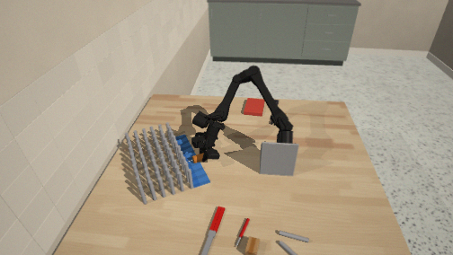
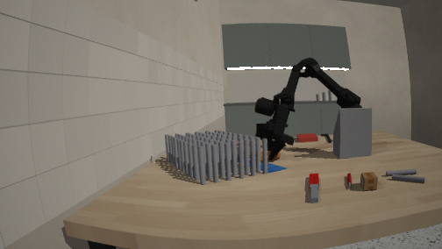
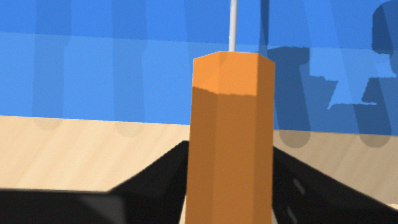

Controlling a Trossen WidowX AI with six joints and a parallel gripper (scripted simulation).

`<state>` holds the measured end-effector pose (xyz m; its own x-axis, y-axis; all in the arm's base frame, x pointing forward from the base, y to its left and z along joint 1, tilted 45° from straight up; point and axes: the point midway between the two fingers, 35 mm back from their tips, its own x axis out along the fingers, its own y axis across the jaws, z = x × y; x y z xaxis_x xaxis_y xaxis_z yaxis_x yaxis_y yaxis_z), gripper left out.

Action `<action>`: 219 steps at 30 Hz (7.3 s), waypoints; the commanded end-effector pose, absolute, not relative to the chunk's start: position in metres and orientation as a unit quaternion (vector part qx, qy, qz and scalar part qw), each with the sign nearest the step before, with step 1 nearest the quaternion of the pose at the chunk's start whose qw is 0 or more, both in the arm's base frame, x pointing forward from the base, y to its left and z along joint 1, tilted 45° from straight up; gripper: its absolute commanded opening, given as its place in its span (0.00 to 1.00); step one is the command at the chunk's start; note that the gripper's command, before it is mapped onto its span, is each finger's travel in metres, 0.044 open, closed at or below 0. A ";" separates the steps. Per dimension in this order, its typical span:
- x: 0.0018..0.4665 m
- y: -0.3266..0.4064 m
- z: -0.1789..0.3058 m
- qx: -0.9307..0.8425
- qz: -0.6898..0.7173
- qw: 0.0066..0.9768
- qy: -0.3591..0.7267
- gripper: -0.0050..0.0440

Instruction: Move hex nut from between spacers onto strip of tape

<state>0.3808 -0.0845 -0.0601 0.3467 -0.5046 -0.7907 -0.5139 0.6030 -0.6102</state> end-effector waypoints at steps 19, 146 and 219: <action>0.361 -0.094 -0.041 -0.446 0.001 0.698 0.559 0.00; 0.259 -0.087 0.062 -0.440 0.002 0.701 0.561 0.00; 0.260 -0.121 0.200 -0.002 -0.577 0.746 0.333 0.00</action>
